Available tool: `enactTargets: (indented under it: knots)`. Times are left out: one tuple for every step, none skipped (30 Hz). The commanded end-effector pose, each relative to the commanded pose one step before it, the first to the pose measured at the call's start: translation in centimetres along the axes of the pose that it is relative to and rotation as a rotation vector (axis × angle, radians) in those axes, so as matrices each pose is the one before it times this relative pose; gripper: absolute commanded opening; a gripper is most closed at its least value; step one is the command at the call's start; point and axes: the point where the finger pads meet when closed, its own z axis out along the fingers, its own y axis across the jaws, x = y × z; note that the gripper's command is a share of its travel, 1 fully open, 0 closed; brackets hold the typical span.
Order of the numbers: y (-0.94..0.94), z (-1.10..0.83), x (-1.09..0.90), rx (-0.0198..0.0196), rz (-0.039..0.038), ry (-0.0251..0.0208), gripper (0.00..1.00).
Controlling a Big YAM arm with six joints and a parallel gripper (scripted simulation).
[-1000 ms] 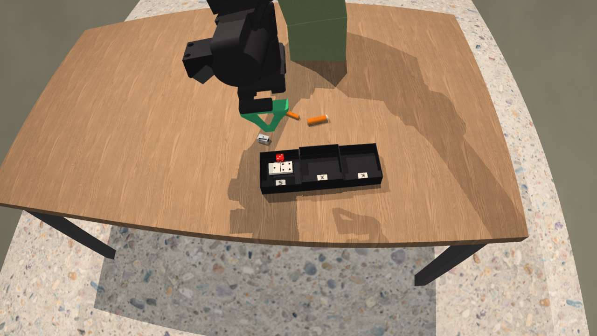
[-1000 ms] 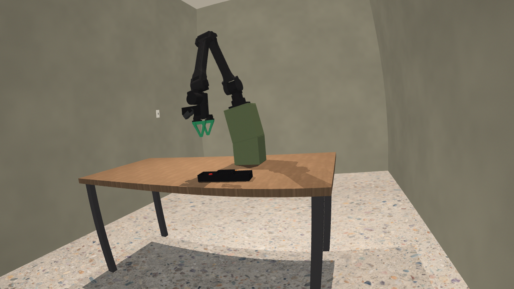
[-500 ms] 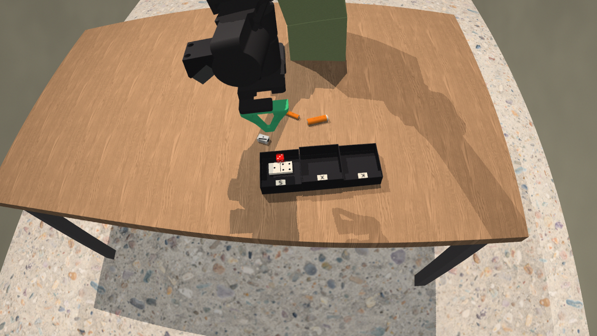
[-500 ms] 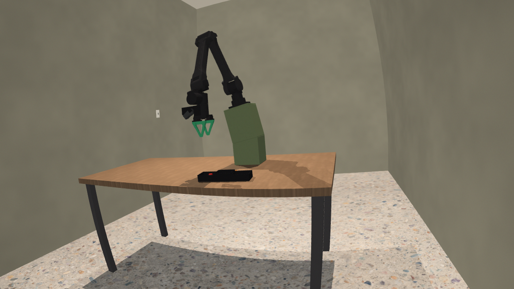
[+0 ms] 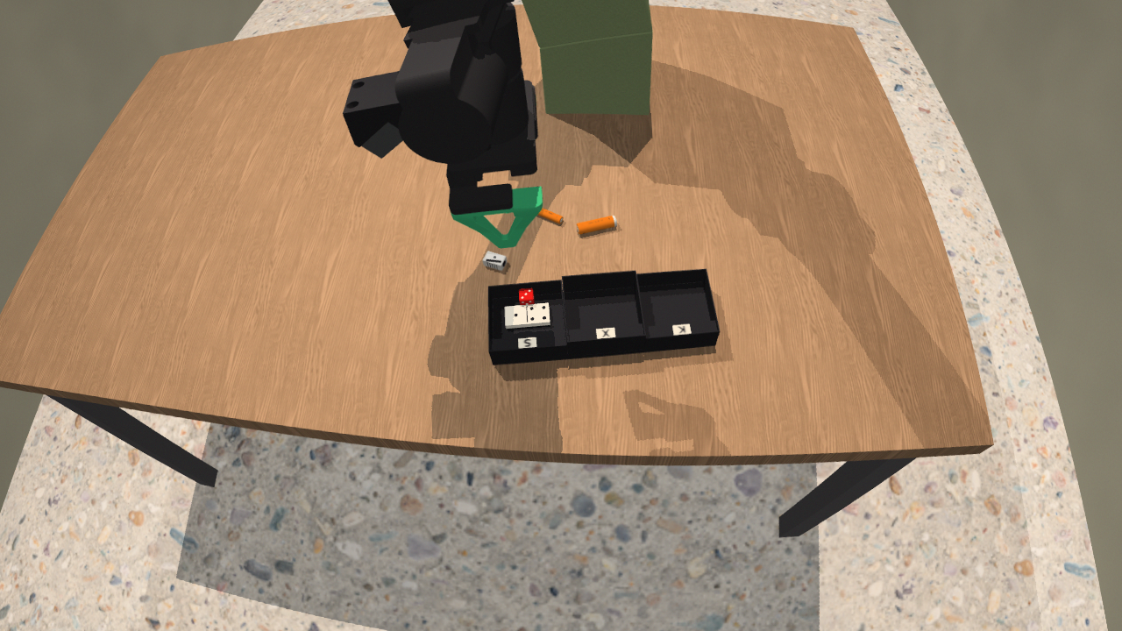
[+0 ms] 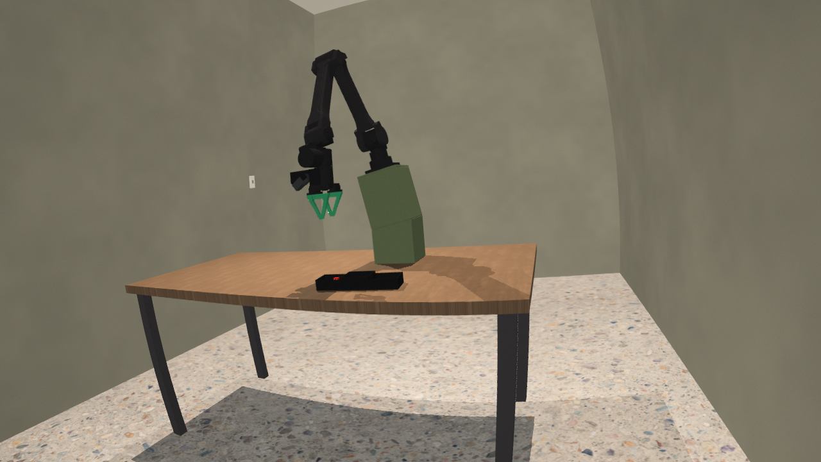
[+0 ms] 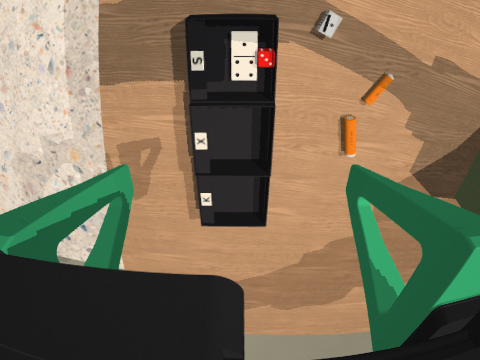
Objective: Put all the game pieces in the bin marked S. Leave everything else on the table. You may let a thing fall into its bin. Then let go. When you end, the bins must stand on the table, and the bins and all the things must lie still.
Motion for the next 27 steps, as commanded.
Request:
enactTargets:
  knots:
    - [0.057,0.407,-0.417,-0.00205,0.00352,-0.00584,1.0]
    - [0.009,0.008,-0.019,-0.00001,0.00007,-0.00001,1.0]
    - [0.011,0.006,-0.019,-0.00007,0.00008,-0.00002,1.0]
    - [0.013,0.002,-0.021,-0.00015,0.0001,-0.00003,1.0]
    - [0.019,-0.007,-0.024,-0.00037,0.00014,-0.00007,1.0]
    - [0.0,0.0,0.0,0.0,0.0,0.0,1.0]
    - [0.0,0.0,0.0,0.0,0.0,0.0,1.0]
    - [0.058,-0.07,-0.044,-0.00181,0.00045,-0.00033,1.0]
    - [0.018,-0.004,-0.023,-0.00024,0.00011,-0.00005,1.0]
    - [0.013,0.004,-0.02,-0.00006,0.00008,-0.00002,1.0]
    - [0.013,0.004,-0.02,-0.00005,0.00007,-0.00002,1.0]
    - [0.013,0.004,-0.02,-0.00005,0.00008,-0.00002,1.0]
    - [0.013,0.004,-0.02,-0.00006,0.00007,-0.00002,1.0]
    - [0.013,0.004,-0.02,-0.00006,0.00008,-0.00002,1.0]
    - [0.014,0.003,-0.018,-0.00007,0.00002,-0.00002,1.0]
    - [0.015,0.002,-0.012,-0.00009,-0.00012,-0.00002,1.0]
    - [0.019,-0.001,-0.002,-0.00017,-0.00032,-0.00003,1.0]
    - [0.028,-0.013,0.004,-0.00044,-0.00048,-0.00007,1.0]
    - [0.028,-0.012,0.008,-0.00041,-0.00054,-0.00007,1.0]
    - [0.025,-0.009,0.003,-0.00032,-0.0004,-0.00005,1.0]
    - [0.026,-0.014,-0.012,-0.00042,-0.00006,-0.00008,1.0]
    - [0.022,-0.009,-0.019,-0.00031,0.00011,-0.00006,1.0]
    - [0.0,0.0,0.0,0.0,0.0,0.0,1.0]
    - [0.0,0.0,0.0,0.0,0.0,0.0,1.0]
    - [0.022,-0.008,-0.018,-0.00029,0.00008,-0.00006,1.0]
    - [0.017,0.0,-0.016,-0.00009,0.00014,-0.00002,1.0]
    - [0.019,-0.003,-0.013,-0.00016,0.00016,-0.00003,1.0]
